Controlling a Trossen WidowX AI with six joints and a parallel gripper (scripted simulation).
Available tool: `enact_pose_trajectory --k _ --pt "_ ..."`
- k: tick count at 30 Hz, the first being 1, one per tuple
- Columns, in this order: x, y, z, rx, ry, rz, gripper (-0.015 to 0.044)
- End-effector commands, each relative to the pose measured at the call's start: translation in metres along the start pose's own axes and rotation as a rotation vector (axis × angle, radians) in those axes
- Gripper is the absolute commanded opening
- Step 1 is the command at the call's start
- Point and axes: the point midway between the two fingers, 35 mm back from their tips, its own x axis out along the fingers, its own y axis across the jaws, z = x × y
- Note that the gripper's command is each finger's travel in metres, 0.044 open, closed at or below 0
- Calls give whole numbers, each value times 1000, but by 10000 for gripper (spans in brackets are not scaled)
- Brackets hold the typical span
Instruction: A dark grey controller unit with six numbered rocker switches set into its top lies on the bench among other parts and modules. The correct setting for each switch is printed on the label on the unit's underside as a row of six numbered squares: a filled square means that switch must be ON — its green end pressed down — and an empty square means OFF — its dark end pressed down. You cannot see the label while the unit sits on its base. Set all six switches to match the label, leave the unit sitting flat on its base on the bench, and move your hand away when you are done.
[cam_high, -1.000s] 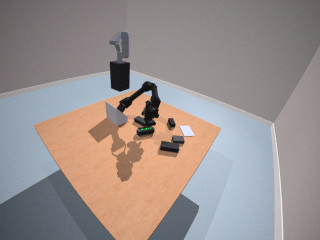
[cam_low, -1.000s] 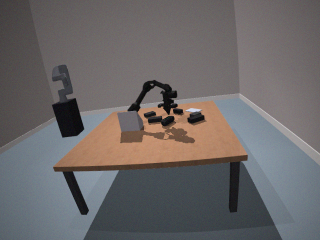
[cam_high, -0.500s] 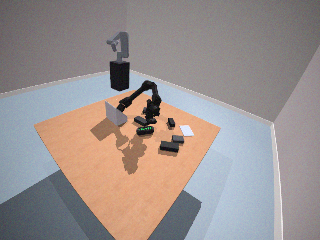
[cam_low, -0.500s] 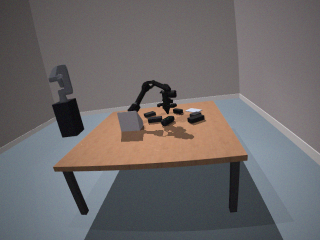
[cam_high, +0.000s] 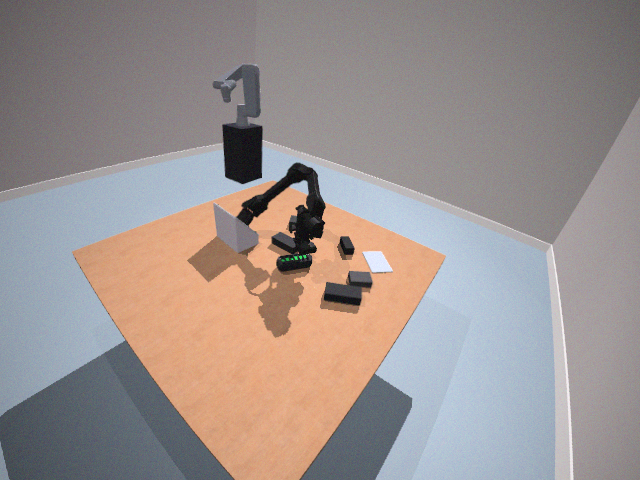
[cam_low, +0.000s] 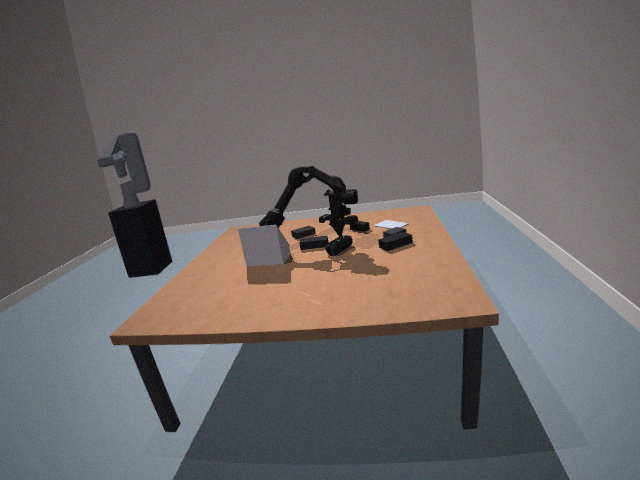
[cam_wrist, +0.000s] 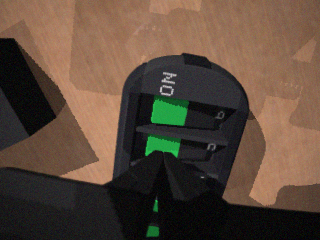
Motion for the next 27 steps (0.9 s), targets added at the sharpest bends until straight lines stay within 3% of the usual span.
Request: enact_pose_trajectory --k 1,22,27 --pt "7 1 1 2 -2 5 0" --pt "16 2 1 2 -3 5 0" --pt "-26 1 0 2 -1 4 0"
